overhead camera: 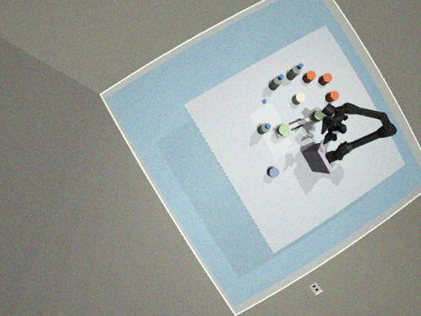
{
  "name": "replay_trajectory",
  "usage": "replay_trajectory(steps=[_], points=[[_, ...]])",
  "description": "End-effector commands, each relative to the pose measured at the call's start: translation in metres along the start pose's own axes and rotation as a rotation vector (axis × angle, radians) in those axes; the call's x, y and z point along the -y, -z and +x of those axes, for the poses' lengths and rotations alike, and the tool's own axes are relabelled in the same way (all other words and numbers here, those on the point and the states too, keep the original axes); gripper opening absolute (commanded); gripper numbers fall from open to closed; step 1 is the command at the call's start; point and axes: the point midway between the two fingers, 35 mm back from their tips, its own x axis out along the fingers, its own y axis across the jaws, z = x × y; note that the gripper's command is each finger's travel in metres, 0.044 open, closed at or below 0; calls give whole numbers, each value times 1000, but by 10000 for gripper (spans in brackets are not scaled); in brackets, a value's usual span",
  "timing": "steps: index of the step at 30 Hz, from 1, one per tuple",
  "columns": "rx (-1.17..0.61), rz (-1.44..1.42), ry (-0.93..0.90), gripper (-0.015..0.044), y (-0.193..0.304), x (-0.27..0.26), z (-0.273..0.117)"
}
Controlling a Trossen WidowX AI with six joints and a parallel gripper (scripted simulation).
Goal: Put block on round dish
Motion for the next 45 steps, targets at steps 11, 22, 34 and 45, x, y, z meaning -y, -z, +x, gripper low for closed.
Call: replay_trajectory(steps=[11, 22, 34, 45], points=[[-180, 379, -214, 440, 15, -21, 14], [-399, 661, -306, 440, 27, -34, 19], [-684, 934, -305, 440, 41, -43, 19], [-960, 1148, -197, 440, 53, -46, 15]])
